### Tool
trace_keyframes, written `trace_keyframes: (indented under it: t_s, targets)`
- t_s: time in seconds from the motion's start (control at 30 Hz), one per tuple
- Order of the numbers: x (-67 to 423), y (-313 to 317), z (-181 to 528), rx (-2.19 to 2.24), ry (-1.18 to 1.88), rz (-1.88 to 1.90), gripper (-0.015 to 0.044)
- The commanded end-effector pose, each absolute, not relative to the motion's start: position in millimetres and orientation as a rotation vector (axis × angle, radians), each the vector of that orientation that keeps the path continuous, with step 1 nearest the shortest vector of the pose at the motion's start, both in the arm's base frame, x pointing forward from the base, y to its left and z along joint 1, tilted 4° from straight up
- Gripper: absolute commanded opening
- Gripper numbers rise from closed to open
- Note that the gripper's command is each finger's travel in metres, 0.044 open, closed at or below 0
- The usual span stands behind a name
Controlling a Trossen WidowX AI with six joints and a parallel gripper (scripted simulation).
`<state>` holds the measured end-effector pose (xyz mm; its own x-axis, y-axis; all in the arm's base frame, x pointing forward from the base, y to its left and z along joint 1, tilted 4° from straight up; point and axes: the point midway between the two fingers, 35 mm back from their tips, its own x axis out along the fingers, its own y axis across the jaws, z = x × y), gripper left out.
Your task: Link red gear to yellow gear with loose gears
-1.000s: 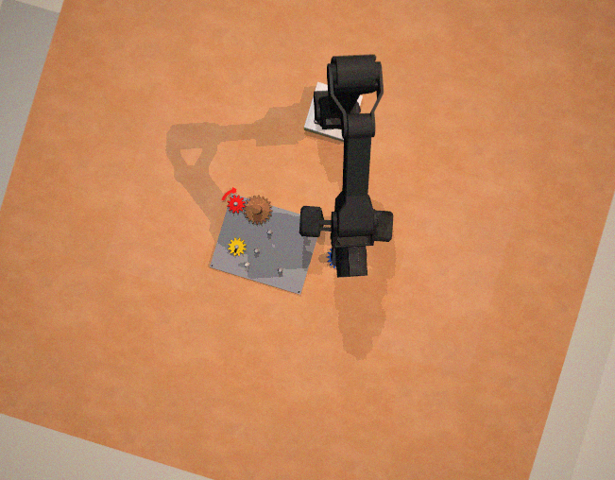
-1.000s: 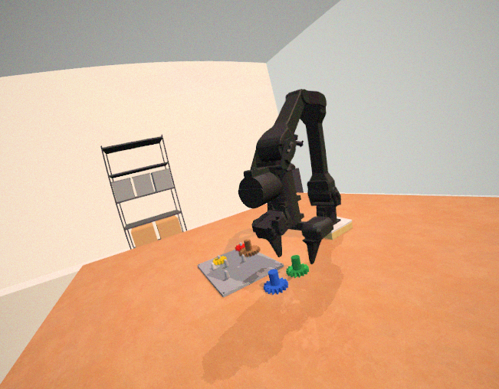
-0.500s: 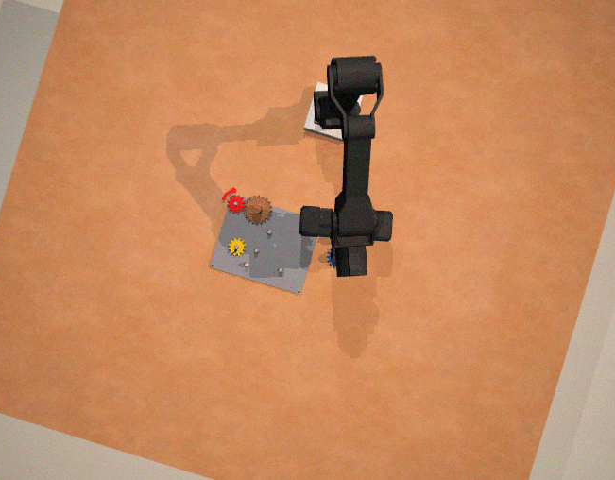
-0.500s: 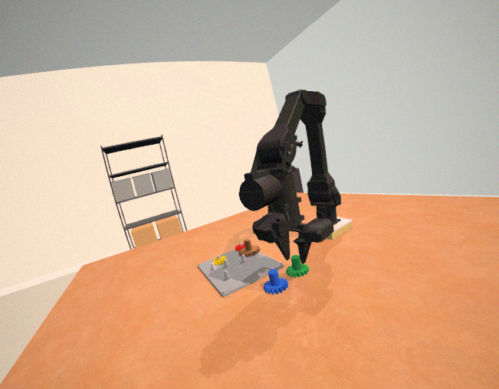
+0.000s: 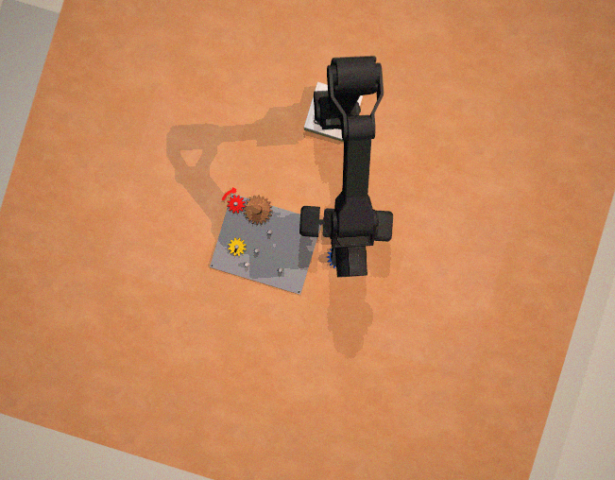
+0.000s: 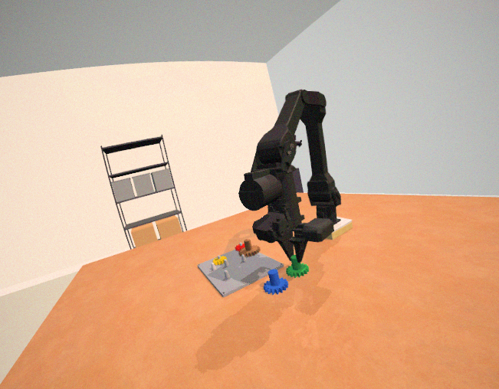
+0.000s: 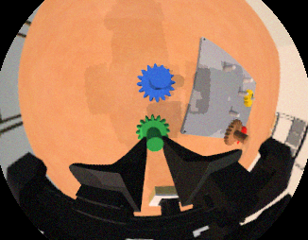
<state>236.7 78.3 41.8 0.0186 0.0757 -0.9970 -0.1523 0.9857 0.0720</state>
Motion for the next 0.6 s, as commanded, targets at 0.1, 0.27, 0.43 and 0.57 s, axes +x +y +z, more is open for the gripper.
trace_keyframes:
  t_s: [0.1, 0.27, 0.43, 0.57]
  targets:
    - [240.6, 79.0, 54.2, -0.056, 1.540, 0.177, 0.0000]
    - [242.9, 79.1, 64.4, -0.056, 1.539, 0.177, 0.0000]
    - [244.9, 78.9, 74.8, -0.056, 1.539, 0.177, 0.0000]
    - [246.1, 78.7, 83.2, -0.056, 1.539, 0.177, 0.0000]
